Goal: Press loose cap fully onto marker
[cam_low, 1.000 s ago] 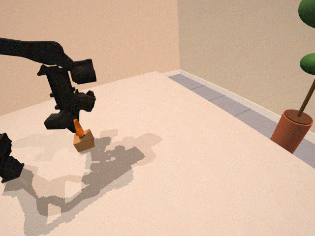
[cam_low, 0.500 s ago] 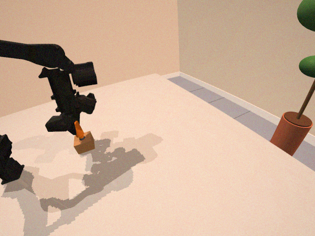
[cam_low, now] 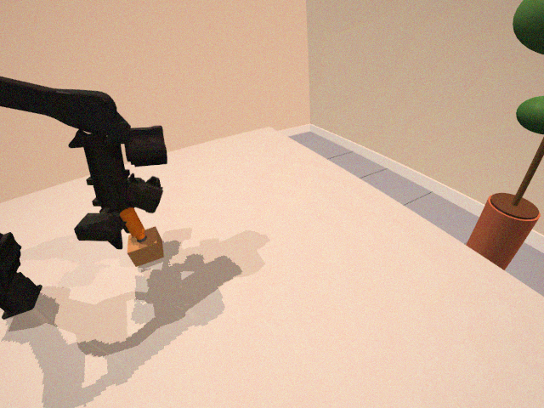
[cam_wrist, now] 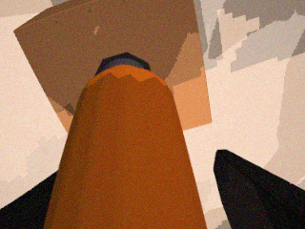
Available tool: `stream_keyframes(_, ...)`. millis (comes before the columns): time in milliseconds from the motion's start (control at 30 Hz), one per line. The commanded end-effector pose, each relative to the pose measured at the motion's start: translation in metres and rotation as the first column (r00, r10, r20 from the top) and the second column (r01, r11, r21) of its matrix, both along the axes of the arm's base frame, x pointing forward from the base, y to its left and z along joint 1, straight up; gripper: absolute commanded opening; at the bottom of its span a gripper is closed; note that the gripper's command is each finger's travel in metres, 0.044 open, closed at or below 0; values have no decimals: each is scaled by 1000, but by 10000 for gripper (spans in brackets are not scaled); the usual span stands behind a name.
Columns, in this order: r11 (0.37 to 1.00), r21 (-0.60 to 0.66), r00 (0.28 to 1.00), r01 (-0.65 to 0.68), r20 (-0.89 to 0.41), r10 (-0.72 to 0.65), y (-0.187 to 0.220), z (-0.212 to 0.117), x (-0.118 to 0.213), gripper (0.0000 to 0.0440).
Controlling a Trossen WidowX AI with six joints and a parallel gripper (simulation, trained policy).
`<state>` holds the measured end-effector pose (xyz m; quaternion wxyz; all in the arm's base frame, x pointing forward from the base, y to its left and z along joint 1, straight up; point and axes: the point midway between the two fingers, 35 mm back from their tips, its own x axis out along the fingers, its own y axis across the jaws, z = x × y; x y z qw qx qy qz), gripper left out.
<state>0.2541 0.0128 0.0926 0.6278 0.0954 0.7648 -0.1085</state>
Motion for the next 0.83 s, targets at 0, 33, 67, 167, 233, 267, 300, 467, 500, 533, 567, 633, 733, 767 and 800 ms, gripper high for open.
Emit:
stream_keyframes(0,1000,4,1000,-14,3,14,-1,3,-5,320)
stream_keyframes(33,1000,5,1000,-17,6,17,-1,3,-6,346)
stream_keyframes(67,1000,6,1000,-20,10,20,-1,4,-6,371)
stream_keyframes(167,1000,8,999,-28,29,28,-1,6,-7,440)
stream_keyframes(233,999,9,998,-30,50,30,-1,10,-5,440)
stream_keyframes(267,999,9,998,-31,60,31,-1,12,-4,440)
stream_keyframes(300,999,9,997,-32,71,31,-1,15,-3,440)
stream_keyframes(467,999,8,992,-36,117,35,-1,33,0,440)
stream_keyframes(500,999,8,991,-38,125,37,-1,37,1,440)
stream_keyframes(533,999,7,991,-40,132,38,-2,39,1,440)
stream_keyframes(567,999,7,990,-41,138,40,-2,42,1,440)
stream_keyframes(633,999,7,987,-45,152,43,-2,47,1,440)
stream_keyframes(733,999,8,983,-52,174,50,-3,55,2,440)
stream_keyframes(767,998,9,982,-55,181,53,-3,57,2,440)
stream_keyframes(800,998,9,981,-59,187,56,-3,60,2,440)
